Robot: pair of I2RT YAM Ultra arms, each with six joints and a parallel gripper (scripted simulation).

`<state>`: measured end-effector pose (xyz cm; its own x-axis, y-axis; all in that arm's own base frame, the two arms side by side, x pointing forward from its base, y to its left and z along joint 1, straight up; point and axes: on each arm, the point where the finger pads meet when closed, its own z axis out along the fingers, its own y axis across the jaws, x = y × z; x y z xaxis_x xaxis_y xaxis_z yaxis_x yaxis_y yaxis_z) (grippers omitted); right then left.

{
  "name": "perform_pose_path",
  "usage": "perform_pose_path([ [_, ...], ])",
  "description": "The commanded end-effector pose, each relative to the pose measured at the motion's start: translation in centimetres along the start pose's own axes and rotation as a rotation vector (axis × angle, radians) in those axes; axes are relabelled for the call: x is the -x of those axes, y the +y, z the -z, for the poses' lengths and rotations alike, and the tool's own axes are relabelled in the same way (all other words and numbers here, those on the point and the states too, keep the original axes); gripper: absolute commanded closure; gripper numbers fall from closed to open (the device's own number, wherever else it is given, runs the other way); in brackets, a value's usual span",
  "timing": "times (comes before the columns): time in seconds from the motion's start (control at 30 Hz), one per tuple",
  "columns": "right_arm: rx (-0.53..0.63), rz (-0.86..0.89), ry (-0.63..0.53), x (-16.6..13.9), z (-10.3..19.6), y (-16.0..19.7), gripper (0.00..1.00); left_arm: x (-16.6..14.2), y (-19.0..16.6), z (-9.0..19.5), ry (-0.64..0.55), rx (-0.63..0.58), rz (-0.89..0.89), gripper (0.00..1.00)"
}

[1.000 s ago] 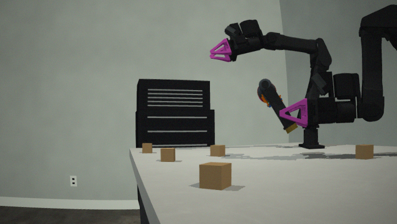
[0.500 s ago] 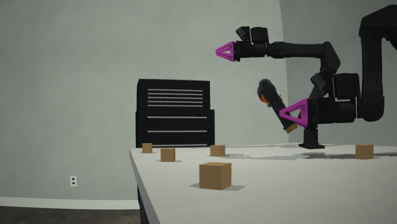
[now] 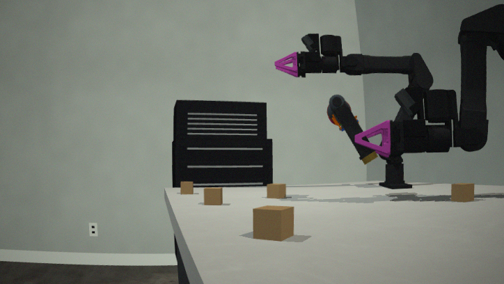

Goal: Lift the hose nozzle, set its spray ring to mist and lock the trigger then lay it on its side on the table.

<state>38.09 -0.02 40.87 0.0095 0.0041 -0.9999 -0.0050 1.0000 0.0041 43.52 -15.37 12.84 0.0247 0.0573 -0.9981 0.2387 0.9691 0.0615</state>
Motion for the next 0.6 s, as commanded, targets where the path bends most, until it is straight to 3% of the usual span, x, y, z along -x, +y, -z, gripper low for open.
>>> perform_pose_path([
  [0.0,0.012,0.002,-0.063,2.46,-0.13,0.55,0.62,5.88,0.24,-0.92,-0.174,0.009,0.035,0.65],
  [0.57,-0.001,0.011,-0.048,1.92,-0.42,0.18,0.62,6.4,0.29,-0.89,-0.186,0.01,0.037,0.65],
])
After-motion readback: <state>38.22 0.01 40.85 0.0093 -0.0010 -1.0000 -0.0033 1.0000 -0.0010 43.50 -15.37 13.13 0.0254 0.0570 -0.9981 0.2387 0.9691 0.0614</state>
